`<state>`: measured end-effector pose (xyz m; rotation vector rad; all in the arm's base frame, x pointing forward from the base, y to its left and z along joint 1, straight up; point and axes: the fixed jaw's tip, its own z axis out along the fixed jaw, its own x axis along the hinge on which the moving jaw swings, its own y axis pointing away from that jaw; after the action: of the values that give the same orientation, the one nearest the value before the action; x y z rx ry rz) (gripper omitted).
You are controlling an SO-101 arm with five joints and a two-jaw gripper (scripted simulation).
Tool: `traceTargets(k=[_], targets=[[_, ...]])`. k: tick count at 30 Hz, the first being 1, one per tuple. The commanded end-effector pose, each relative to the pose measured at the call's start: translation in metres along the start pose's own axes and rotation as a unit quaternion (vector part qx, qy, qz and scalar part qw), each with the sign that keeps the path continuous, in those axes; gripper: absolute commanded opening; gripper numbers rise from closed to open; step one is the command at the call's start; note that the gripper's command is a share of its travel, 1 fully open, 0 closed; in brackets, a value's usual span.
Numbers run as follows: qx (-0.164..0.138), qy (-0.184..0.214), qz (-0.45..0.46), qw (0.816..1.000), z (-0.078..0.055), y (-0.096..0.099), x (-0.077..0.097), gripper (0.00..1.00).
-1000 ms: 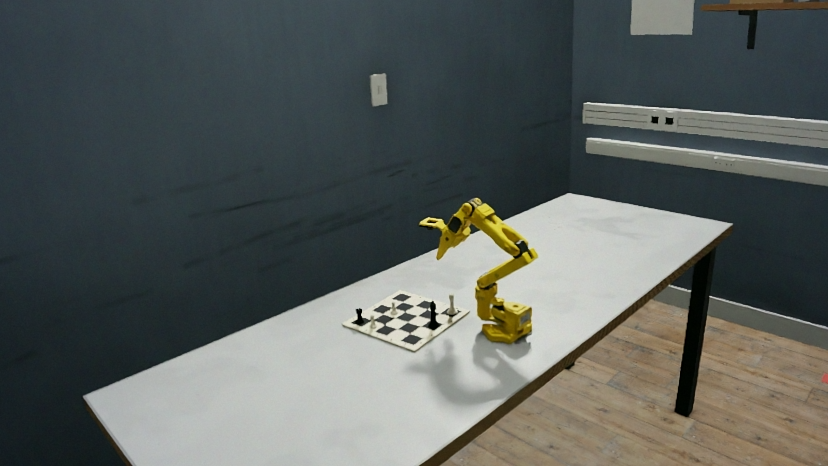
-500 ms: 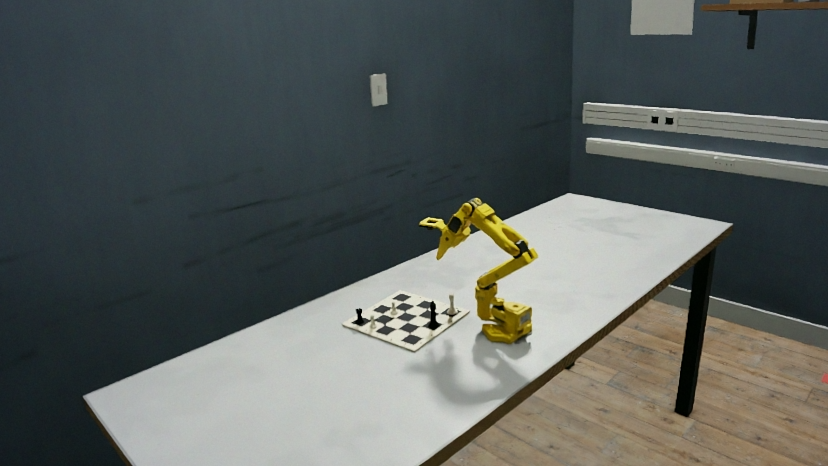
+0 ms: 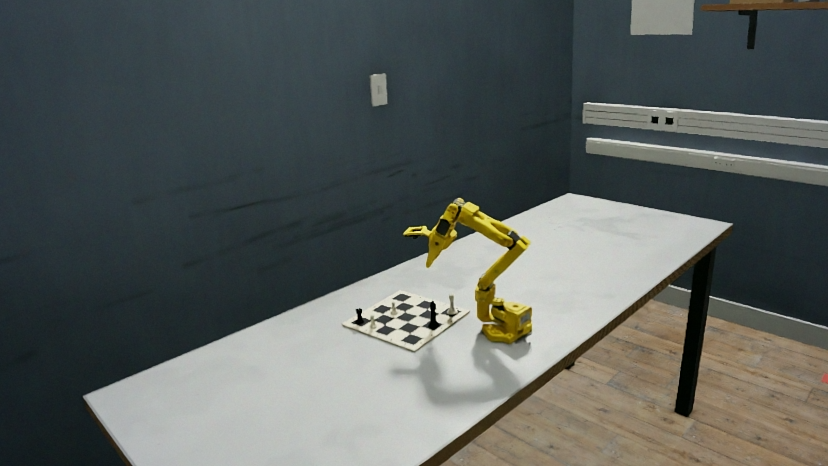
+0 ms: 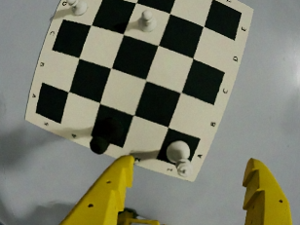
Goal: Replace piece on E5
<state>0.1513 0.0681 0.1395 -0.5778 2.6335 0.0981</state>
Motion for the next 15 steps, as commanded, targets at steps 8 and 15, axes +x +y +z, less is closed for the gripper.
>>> traceTargets(k=[8, 15], targets=[[-0.071, 0.119, -0.184, 0.973, 0.029, 0.081, -0.011, 0.06], [-0.082, 0.148, -0.238, 0.957, 0.039, 0.106, -0.004, 0.0]])
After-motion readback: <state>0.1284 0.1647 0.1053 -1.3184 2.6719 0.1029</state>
